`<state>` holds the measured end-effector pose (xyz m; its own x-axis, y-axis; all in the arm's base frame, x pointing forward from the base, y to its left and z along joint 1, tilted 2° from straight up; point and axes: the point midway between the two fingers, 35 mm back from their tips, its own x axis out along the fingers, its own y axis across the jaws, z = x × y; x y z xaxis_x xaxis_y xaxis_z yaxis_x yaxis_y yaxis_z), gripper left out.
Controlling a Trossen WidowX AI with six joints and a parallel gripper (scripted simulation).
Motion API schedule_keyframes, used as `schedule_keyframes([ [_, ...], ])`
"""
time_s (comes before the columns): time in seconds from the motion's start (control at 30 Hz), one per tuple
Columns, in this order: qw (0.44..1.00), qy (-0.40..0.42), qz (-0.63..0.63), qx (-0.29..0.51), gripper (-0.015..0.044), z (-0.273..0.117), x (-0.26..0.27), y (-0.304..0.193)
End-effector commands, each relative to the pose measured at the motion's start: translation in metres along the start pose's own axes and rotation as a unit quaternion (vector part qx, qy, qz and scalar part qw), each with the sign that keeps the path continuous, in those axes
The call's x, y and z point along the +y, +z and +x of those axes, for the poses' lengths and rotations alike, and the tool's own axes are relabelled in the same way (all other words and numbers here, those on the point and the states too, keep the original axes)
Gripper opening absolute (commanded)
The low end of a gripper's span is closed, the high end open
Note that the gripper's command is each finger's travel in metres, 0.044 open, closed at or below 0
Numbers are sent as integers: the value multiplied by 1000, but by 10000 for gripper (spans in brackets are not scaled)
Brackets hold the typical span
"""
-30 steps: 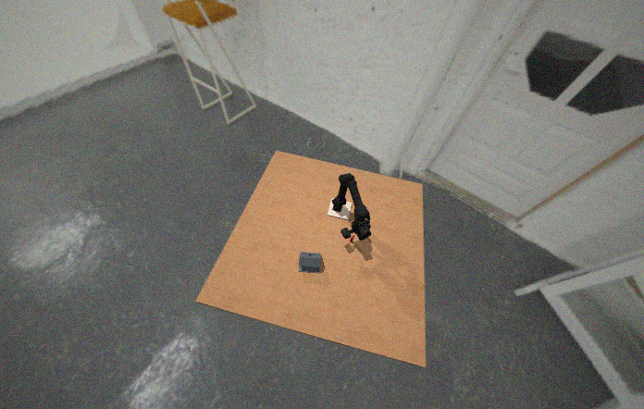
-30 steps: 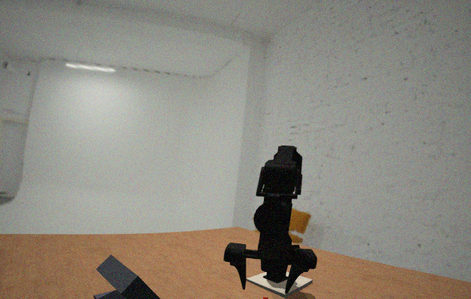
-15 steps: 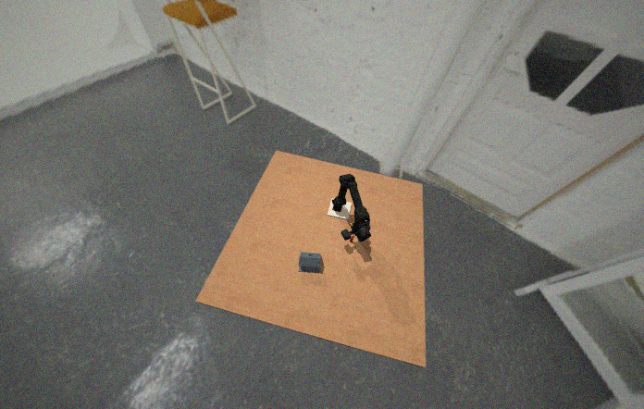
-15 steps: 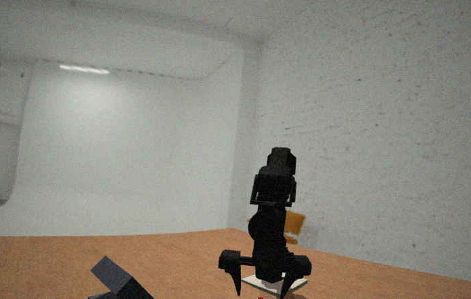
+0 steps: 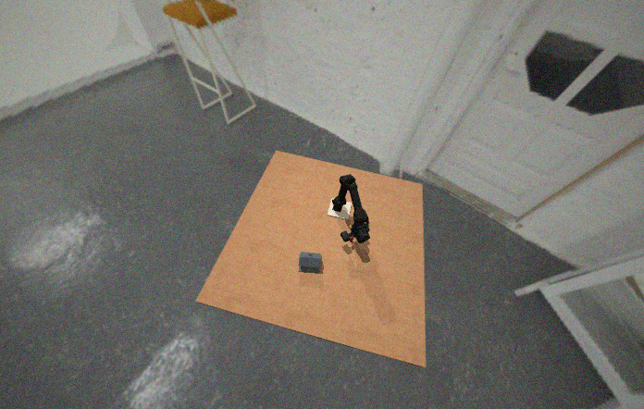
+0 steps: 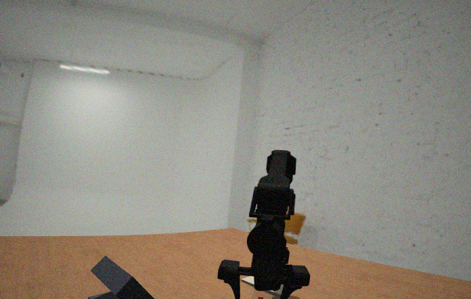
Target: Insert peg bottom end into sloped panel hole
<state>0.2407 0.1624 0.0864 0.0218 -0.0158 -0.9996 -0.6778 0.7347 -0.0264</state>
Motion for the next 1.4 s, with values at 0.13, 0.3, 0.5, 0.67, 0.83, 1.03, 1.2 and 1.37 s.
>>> schedule_keyframes([
  [0.13, 1000, 2, 2, 2, 440, 14, 1, -2],
  [0.3, 1000, 2, 2, 2, 440, 21, 1, -3],
  [0.5, 1000, 0, 0, 1, 335, 19, 0, -2],
  [0.67, 1000, 0, 0, 1, 204, 19, 0, -2],
  [0.83, 1000, 0, 0, 1, 72, 19, 0, -2],
  [1.03, 1000, 0, 0, 1, 13, 19, 0, -2],
  [1.2, 1000, 0, 0, 1, 0, 15, 0, -1],
  [1.37, 1000, 1, 1, 1, 0, 0, 0, 0],
])
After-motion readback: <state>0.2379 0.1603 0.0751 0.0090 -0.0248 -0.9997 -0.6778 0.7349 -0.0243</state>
